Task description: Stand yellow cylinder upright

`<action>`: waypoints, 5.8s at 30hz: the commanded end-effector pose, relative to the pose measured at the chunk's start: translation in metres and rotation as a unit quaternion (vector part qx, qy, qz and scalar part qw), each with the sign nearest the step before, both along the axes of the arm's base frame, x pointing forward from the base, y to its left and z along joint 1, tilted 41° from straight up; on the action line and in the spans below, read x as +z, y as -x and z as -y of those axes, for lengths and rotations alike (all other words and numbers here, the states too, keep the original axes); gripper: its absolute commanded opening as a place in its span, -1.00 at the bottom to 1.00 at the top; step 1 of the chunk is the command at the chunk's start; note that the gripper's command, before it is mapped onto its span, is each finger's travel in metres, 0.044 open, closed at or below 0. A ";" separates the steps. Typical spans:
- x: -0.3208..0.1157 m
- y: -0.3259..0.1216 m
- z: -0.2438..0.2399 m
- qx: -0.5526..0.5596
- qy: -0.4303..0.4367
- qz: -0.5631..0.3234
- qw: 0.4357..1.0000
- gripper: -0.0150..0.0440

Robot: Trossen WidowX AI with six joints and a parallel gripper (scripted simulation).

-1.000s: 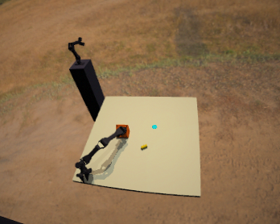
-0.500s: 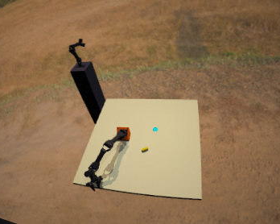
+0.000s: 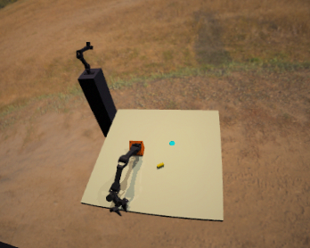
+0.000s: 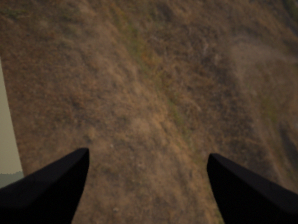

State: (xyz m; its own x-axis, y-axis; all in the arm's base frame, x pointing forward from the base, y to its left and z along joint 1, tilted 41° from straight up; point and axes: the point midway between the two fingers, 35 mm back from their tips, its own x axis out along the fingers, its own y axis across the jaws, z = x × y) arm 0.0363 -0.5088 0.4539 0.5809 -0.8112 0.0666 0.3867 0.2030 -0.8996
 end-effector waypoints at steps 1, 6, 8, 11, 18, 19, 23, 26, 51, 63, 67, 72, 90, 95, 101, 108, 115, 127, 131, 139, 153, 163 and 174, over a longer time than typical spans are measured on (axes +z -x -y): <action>-0.015 -0.029 0.000 0.005 -0.041 0.017 0.999 0.56; -0.024 -0.067 -0.009 0.008 -0.077 0.029 0.997 0.56; -0.027 -0.081 -0.014 0.008 -0.091 0.032 0.995 0.56; -0.033 -0.102 -0.023 0.009 -0.111 0.036 0.993 0.56; -0.048 -0.143 -0.043 0.011 -0.156 0.037 0.987 0.56; -0.053 -0.150 -0.046 0.013 -0.166 0.036 0.985 0.56; -0.073 -0.178 -0.061 0.018 -0.210 0.030 0.977 0.56; -0.088 -0.198 -0.074 0.021 -0.241 0.021 0.970 0.56; -0.205 -0.302 -0.232 0.013 -0.414 -0.144 0.899 0.56; -0.247 -0.306 -0.317 -0.005 -0.426 -0.262 0.866 0.56; -0.258 -0.301 -0.343 -0.011 -0.418 -0.302 0.857 0.56; -0.268 -0.292 -0.373 -0.019 -0.399 -0.352 0.847 0.56; -0.282 -0.246 -0.454 -0.034 -0.256 -0.507 0.822 0.56; -0.281 -0.238 -0.464 -0.034 -0.224 -0.526 0.820 0.56; -0.312 -0.246 -0.440 -0.032 -0.225 -0.526 0.819 0.56; -0.363 -0.246 -0.392 -0.035 -0.220 -0.526 0.821 0.56; -0.363 -0.246 -0.392 -0.035 -0.220 -0.526 0.821 0.29; -0.358 -0.247 -0.397 -0.034 -0.221 -0.526 0.821 -0.14; -0.349 -0.248 -0.406 -0.033 -0.223 -0.526 0.820 -0.14; -0.331 -0.248 -0.423 -0.032 -0.224 -0.526 0.820 -0.14; -0.297 -0.243 -0.452 -0.033 -0.224 -0.527 0.819 -0.14; -0.282 -0.239 -0.466 -0.032 -0.222 -0.528 0.819 -0.14; -0.293 -0.256 -0.489 -0.011 -0.208 -0.554 0.806 -0.14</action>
State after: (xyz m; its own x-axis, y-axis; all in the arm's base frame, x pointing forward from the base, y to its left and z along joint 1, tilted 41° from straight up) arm 0.2882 -0.0265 0.1635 0.0827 -0.6469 -0.7581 -0.5901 0.5813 -0.5603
